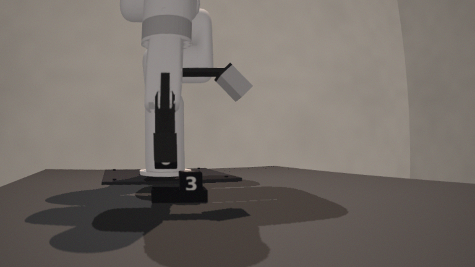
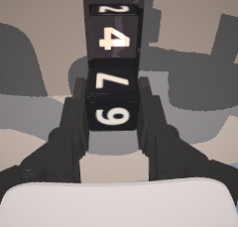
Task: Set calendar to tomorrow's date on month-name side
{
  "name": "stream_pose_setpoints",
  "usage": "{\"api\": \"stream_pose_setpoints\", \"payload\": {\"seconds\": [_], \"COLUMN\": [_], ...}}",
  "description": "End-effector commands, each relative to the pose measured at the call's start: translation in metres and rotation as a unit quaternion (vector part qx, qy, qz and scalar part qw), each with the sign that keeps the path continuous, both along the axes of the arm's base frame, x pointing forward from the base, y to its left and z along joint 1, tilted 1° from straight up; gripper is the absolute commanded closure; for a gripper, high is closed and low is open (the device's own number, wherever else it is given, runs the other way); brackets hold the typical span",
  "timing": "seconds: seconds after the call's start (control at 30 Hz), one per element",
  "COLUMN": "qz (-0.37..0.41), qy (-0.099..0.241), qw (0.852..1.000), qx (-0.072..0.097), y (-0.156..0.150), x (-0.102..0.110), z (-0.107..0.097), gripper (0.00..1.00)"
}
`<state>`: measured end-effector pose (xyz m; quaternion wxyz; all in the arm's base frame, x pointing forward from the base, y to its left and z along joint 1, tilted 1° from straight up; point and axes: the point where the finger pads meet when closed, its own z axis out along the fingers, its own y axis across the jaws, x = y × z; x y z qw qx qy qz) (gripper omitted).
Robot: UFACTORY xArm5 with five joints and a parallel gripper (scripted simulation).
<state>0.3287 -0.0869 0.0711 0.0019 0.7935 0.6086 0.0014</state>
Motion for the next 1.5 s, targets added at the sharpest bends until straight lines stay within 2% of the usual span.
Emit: {"api": "stream_pose_setpoints", "payload": {"seconds": [0.0,0.6,1.47], "qz": [0.000,0.000,0.000], "qy": [-0.002,-0.002,-0.002], "qw": [1.000,1.000,1.000], "qx": [0.000,0.000,0.000], "y": [0.000,0.000,0.000], "x": [0.001,0.001,0.001], "z": [0.001,-0.001,-0.020], "gripper": [0.71,0.71,0.71]}}
